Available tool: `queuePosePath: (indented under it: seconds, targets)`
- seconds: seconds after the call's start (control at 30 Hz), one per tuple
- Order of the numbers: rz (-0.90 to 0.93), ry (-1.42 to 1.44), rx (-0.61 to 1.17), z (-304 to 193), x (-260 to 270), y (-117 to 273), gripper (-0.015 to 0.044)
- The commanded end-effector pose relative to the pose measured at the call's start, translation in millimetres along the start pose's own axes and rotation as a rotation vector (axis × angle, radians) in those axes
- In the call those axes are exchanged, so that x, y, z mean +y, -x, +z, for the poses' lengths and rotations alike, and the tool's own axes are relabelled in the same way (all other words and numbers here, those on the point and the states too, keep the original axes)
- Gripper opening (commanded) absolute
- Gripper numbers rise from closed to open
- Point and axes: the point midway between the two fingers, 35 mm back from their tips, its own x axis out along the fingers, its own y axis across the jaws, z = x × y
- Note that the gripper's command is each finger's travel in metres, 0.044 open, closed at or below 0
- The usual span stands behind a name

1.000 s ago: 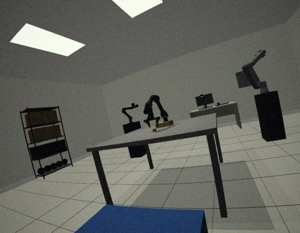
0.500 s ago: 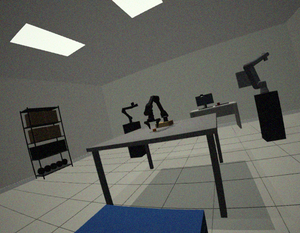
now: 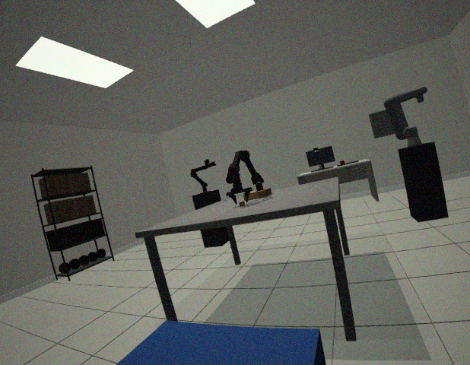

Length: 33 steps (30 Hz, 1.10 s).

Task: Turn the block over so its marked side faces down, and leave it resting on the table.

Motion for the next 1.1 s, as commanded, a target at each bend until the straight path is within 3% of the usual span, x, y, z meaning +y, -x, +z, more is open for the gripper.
queuePosePath:
  seconds: [0.0,0.27,0.8,1.07]
  targets:
    - [-0.002,-0.001,0.015,-2.9,-0.2,-5.7,0.0335]
    - [-0.002,-0.001,0.015,-2.9,-0.2,-5.7,0.0125]
    - [-0.002,-0.001,0.015,-2.8,-0.2,-4.4,0.0]
    - [-0.002,-0.001,0.015,-2.3,-0.1,24.4,0.0]
